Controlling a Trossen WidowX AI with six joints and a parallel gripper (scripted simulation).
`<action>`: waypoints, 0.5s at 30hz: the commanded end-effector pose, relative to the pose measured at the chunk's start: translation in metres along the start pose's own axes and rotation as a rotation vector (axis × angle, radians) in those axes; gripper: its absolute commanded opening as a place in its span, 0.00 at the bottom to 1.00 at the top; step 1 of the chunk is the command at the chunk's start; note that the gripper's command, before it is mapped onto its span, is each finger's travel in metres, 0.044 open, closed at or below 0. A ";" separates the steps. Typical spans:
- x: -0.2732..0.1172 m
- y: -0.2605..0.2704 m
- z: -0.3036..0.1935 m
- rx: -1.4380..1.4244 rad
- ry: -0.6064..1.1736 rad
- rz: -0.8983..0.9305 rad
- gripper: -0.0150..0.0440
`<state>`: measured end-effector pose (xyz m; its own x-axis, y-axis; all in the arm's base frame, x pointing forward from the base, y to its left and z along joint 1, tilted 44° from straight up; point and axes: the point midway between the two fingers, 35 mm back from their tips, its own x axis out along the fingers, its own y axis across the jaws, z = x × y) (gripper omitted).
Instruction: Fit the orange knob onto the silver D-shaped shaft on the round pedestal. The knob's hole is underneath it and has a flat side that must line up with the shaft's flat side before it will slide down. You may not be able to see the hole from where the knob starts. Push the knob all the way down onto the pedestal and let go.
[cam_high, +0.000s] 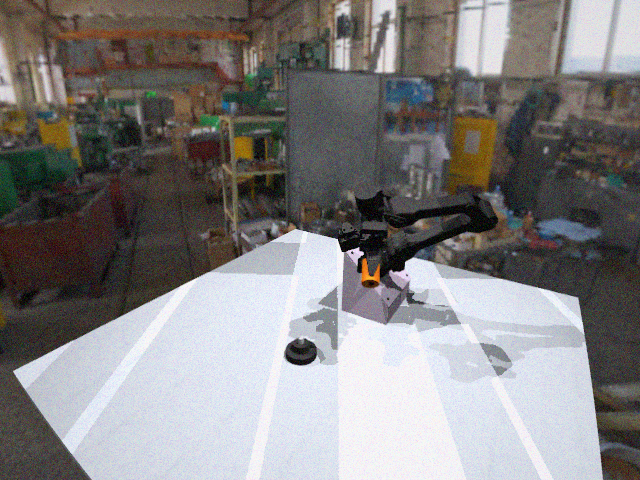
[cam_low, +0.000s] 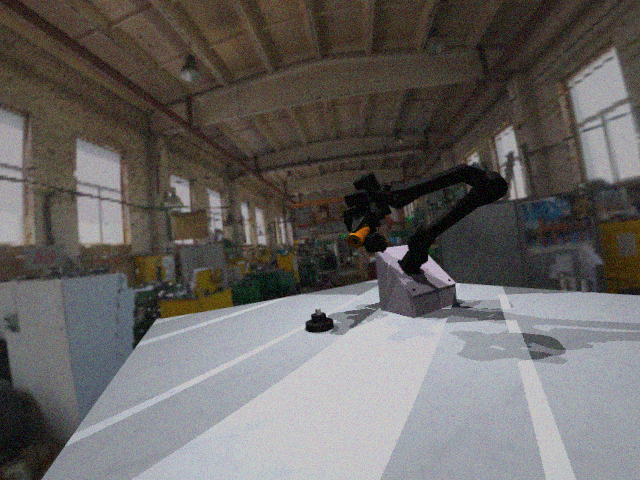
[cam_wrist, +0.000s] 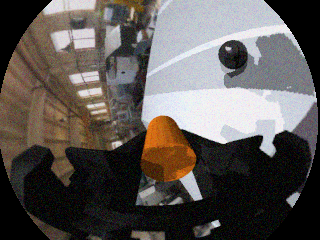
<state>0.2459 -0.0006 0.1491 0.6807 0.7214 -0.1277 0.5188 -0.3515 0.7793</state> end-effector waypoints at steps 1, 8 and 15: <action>0.007 -0.001 -0.001 0.001 0.000 0.025 0.25; -0.001 0.000 0.000 0.001 0.000 0.009 0.25; -0.001 0.000 0.000 0.001 0.000 0.009 0.25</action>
<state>0.2445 -0.0005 0.1482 0.6840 0.7197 -0.1191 0.5168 -0.3629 0.7754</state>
